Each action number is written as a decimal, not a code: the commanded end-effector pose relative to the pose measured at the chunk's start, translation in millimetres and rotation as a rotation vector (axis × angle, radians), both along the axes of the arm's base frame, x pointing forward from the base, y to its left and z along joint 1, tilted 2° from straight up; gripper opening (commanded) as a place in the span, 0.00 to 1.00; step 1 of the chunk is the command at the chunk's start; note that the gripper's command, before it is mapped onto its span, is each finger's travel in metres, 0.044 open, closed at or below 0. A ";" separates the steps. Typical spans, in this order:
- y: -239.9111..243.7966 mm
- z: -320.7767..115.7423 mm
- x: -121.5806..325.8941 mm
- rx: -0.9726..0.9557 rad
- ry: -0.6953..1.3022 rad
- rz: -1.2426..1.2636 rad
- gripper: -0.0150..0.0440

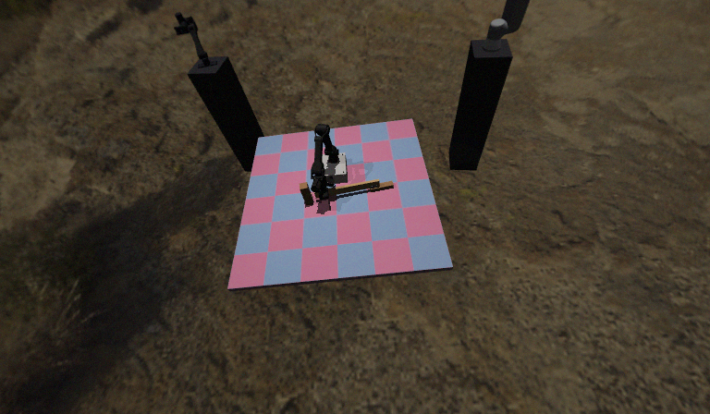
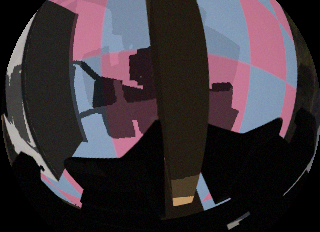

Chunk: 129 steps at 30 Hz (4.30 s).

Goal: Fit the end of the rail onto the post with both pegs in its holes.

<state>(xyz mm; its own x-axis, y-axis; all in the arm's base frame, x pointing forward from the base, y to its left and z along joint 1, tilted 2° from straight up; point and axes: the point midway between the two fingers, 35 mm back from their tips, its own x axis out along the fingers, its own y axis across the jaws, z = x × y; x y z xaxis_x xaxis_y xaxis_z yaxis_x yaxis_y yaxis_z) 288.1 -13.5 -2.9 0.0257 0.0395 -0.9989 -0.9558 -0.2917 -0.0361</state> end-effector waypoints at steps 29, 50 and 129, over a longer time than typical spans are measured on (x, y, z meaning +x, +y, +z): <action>-10.6 0.9 4.4 -0.003 -0.005 0.003 0.25; -16.8 0.8 6.3 -0.004 -0.005 0.003 0.25; 2.8 30.1 -2.2 -0.002 -0.004 0.003 1.00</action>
